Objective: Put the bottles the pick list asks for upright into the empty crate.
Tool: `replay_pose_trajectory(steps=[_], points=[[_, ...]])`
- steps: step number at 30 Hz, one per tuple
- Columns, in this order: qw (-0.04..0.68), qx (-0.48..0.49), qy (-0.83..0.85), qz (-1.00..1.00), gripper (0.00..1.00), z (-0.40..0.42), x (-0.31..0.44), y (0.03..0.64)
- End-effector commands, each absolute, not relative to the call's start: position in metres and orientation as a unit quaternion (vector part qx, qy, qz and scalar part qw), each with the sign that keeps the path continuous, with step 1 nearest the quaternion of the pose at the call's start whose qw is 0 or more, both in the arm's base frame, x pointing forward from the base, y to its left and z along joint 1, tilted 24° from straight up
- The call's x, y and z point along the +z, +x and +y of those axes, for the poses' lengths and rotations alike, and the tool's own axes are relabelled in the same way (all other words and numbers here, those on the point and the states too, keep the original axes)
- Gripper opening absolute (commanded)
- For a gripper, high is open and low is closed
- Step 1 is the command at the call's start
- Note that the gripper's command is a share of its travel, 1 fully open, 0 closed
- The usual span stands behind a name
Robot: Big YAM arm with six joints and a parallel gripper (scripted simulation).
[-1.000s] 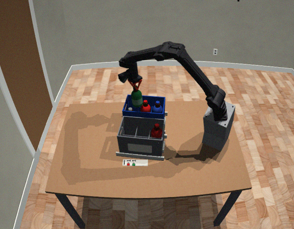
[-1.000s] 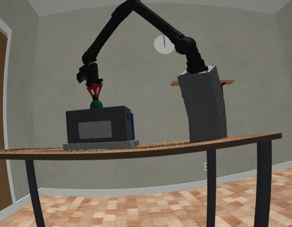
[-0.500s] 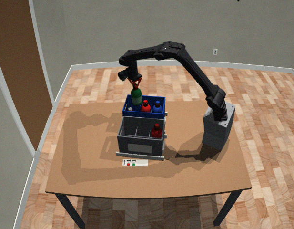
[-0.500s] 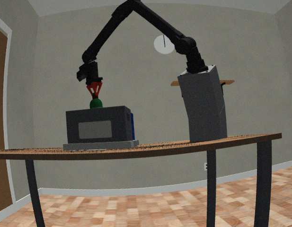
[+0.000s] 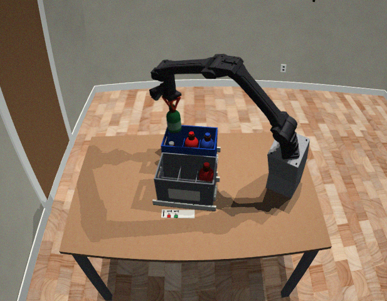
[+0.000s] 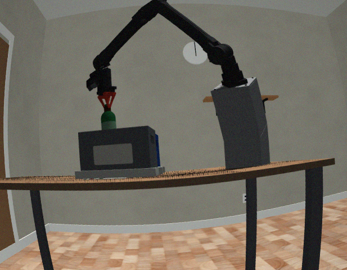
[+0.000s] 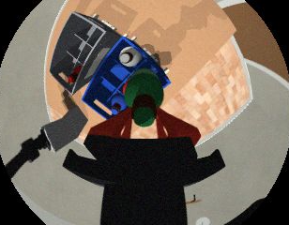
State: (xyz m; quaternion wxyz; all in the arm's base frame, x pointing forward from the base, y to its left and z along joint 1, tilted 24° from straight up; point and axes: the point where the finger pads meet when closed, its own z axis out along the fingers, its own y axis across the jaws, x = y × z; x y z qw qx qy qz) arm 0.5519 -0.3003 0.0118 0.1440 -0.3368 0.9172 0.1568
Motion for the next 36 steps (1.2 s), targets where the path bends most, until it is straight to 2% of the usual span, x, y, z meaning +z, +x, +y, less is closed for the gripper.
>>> replay_pose_trajectory(steps=[1, 16, 31, 36], points=[[0.175, 0.115, -0.328, 0.921, 0.0, -0.355, 0.064, 0.566], [0.186, 0.095, -0.333, 0.919, 0.0, -0.377, 0.102, 0.568], [0.175, 0.116, -0.329, 0.921, 0.0, -0.367, 0.092, 0.549], [0.189, 0.093, -0.326, 0.922, 0.0, -0.37, 0.1, 0.56]])
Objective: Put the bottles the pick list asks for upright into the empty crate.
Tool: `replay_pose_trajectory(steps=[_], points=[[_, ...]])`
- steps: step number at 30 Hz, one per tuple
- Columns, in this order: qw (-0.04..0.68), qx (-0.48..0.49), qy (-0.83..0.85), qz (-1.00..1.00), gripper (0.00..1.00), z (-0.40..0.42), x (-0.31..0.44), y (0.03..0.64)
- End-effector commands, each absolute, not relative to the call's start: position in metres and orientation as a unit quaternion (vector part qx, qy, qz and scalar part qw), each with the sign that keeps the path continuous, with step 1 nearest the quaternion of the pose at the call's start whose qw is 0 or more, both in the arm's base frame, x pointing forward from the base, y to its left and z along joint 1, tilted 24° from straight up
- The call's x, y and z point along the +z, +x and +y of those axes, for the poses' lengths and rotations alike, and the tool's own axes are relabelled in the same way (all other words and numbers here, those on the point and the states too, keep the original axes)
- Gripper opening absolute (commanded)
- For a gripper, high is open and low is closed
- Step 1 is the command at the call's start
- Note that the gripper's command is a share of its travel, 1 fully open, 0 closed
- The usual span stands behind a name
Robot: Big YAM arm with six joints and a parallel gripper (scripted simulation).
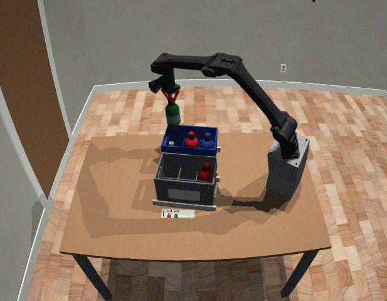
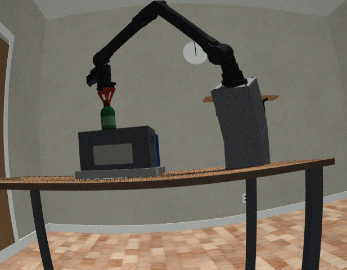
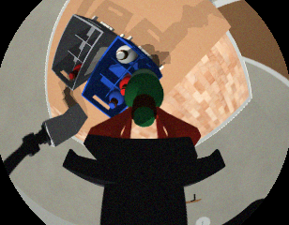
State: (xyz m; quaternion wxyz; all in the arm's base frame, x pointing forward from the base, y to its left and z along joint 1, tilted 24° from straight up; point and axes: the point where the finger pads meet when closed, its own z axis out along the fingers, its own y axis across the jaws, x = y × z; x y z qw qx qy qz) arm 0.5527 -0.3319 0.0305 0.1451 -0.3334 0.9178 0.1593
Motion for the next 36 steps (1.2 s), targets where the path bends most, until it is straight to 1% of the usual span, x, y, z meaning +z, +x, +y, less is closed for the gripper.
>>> replay_pose_trajectory(steps=[1, 3, 9, 11, 15, 17, 19, 21, 23, 24, 27, 30, 33, 36], points=[[0.187, 0.097, -0.324, 0.923, 0.0, -0.369, 0.099, 0.558], [0.18, 0.108, -0.321, 0.924, 0.0, -0.361, 0.087, 0.551], [0.187, 0.095, -0.324, 0.922, 0.0, -0.361, 0.093, 0.559], [0.172, 0.12, -0.318, 0.925, 0.0, -0.35, 0.08, 0.544], [0.191, 0.088, -0.325, 0.922, 0.0, -0.358, 0.092, 0.561], [0.184, 0.102, -0.327, 0.921, 0.0, -0.348, 0.092, 0.559], [0.173, 0.118, -0.33, 0.92, 0.0, -0.331, 0.075, 0.554], [0.188, 0.094, -0.336, 0.918, 0.0, -0.34, 0.092, 0.568], [0.188, 0.094, -0.336, 0.918, 0.0, -0.34, 0.092, 0.568], [0.192, 0.091, -0.325, 0.922, 0.0, -0.352, 0.092, 0.561], [0.174, 0.114, -0.319, 0.925, 0.0, -0.34, 0.072, 0.546], [0.188, 0.096, -0.328, 0.921, 0.0, -0.342, 0.086, 0.562], [0.18, 0.109, -0.332, 0.92, 0.0, -0.327, 0.076, 0.559], [0.182, 0.104, -0.327, 0.921, 0.0, -0.334, 0.076, 0.557]])
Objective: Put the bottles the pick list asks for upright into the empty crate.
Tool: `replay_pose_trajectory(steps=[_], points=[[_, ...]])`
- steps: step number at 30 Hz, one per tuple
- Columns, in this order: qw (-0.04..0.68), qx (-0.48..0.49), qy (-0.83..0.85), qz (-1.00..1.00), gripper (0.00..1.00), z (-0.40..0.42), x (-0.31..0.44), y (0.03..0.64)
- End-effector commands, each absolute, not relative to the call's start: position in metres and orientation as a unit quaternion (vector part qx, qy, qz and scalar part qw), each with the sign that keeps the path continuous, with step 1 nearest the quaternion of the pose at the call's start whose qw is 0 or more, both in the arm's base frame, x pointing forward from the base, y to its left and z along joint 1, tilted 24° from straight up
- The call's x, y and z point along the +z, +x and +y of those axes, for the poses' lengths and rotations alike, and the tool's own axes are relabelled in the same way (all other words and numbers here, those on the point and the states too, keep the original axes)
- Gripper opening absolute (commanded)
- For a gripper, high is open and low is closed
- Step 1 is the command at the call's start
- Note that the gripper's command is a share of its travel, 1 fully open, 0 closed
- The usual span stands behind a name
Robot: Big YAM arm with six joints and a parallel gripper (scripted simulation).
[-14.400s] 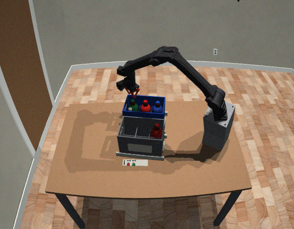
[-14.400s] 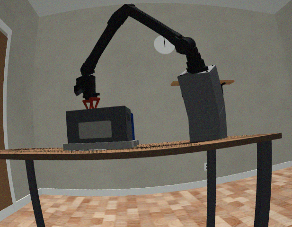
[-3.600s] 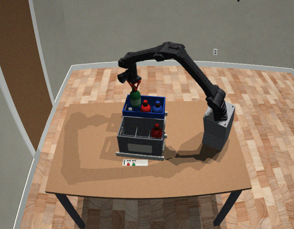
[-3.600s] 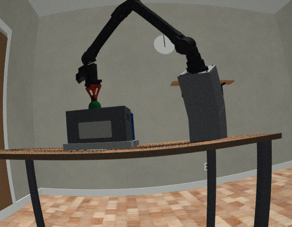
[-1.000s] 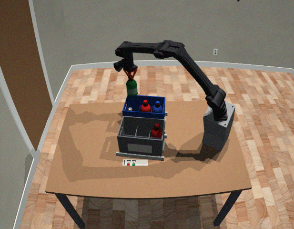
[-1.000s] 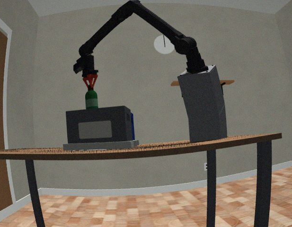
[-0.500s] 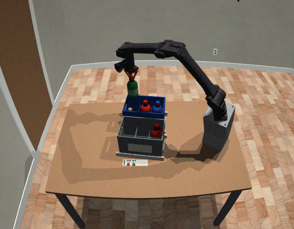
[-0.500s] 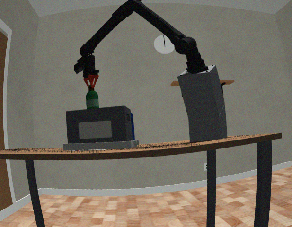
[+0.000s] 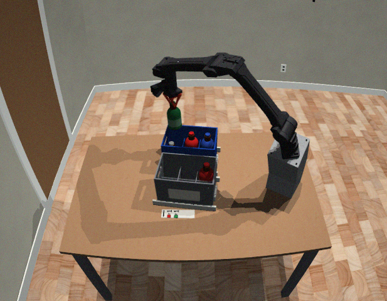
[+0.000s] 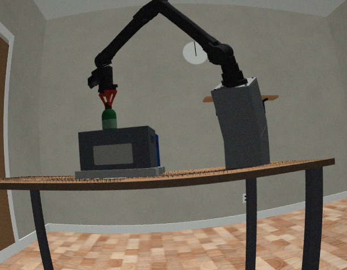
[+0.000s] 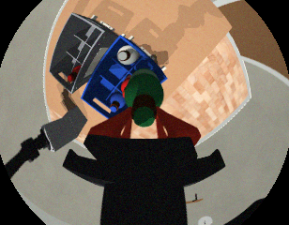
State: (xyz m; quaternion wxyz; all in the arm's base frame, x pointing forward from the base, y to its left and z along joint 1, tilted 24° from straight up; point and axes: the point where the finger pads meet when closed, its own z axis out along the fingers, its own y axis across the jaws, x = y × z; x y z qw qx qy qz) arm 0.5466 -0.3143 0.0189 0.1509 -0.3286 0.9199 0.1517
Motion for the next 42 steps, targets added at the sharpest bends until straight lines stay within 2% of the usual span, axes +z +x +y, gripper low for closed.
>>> replay_pose_trajectory(steps=[1, 42], points=[[0.185, 0.099, -0.326, 0.922, 0.0, -0.338, 0.079, 0.558], [0.182, 0.104, -0.329, 0.921, 0.0, -0.324, 0.071, 0.559]])
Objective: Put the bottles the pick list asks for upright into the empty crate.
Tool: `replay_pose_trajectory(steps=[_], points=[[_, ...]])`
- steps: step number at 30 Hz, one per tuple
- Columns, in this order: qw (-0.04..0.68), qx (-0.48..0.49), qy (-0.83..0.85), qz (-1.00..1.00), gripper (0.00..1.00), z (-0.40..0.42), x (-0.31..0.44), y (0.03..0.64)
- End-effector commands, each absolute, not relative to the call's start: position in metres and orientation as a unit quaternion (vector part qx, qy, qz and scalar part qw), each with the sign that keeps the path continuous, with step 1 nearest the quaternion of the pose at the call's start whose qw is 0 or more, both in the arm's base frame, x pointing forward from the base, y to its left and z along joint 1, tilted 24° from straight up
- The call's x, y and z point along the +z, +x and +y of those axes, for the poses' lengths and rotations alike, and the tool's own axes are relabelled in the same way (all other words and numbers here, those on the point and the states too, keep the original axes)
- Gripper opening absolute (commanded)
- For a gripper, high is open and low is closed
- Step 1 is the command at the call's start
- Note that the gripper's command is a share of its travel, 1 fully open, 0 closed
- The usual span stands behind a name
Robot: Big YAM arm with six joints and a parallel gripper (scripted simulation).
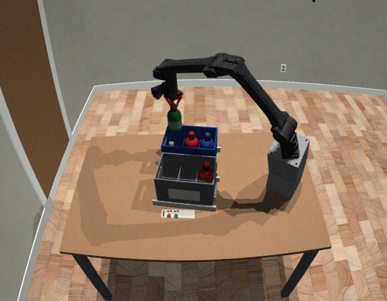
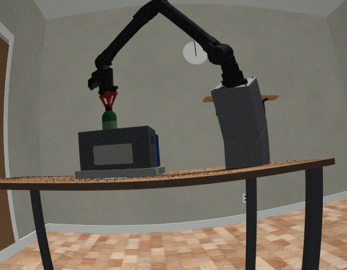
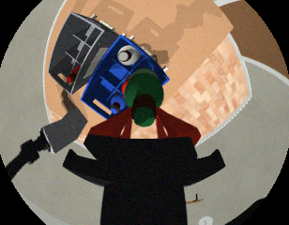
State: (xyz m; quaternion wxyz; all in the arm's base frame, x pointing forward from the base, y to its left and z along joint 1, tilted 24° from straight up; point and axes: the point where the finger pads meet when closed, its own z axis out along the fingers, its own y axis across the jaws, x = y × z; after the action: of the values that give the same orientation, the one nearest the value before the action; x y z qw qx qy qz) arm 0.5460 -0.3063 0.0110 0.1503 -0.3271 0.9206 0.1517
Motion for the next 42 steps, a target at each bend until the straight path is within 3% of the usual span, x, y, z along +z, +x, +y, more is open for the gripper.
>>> replay_pose_trajectory(steps=[1, 30, 31, 42], points=[[0.181, 0.106, -0.329, 0.921, 0.0, -0.322, 0.069, 0.558], [0.172, 0.12, -0.335, 0.919, 0.0, -0.296, 0.061, 0.553], [0.192, 0.091, -0.325, 0.921, 0.0, -0.322, 0.073, 0.559], [0.177, 0.114, -0.333, 0.919, 0.0, -0.28, 0.068, 0.546]])
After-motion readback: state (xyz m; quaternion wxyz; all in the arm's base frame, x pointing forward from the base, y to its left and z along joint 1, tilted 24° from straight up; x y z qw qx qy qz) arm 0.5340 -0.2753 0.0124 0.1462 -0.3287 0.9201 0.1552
